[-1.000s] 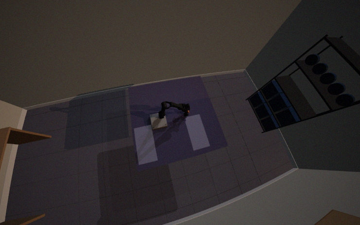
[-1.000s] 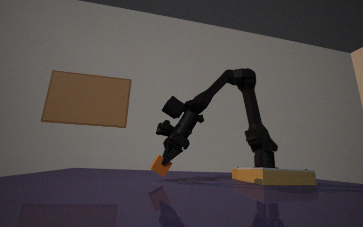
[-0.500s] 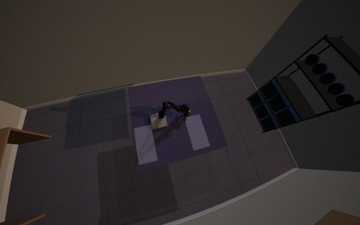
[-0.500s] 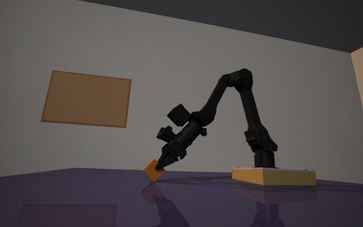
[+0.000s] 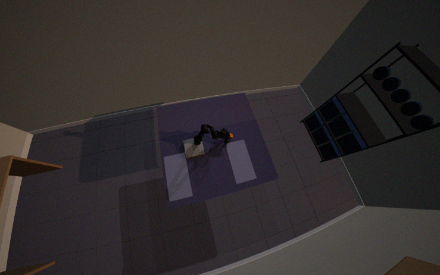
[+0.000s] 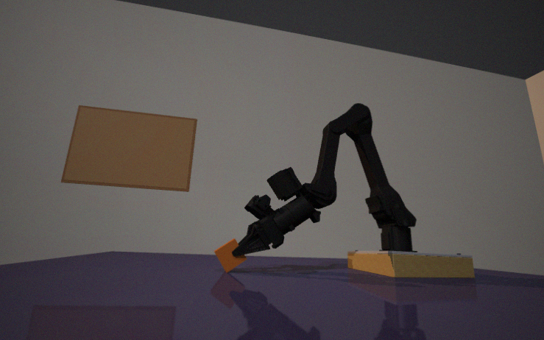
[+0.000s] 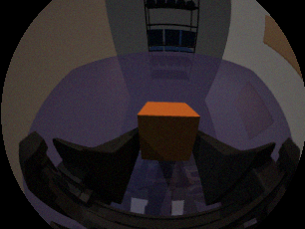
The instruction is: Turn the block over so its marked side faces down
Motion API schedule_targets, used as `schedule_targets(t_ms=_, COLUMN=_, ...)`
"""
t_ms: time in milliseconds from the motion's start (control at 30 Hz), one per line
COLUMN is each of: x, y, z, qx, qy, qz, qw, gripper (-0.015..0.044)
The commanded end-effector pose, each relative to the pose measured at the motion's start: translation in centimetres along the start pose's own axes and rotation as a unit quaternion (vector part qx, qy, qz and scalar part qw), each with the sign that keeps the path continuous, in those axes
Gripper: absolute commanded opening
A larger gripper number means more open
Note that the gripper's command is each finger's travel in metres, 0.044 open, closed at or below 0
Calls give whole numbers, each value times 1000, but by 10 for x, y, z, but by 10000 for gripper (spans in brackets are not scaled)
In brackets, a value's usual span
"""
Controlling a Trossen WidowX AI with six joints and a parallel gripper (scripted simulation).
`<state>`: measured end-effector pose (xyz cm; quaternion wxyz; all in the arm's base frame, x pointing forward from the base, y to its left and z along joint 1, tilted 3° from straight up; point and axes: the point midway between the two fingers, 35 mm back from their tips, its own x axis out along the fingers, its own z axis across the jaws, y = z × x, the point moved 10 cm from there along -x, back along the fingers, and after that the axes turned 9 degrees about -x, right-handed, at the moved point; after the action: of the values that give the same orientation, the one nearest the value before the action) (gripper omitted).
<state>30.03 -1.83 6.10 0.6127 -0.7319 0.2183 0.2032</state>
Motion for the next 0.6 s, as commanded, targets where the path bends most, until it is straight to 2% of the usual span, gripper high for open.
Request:
schedule_targets(t_ms=0, x=-5, y=9, z=1, qx=-3, qy=2, qz=-20, qw=1000, gripper=0)
schedule_targets(t_ms=267, x=-10, y=14, z=2, qx=-3, qy=7, qz=-52, qw=999, gripper=0)
schedule_targets(t_ms=567, x=-10, y=14, z=2, qx=-3, qy=7, qz=-53, qw=999, gripper=0)
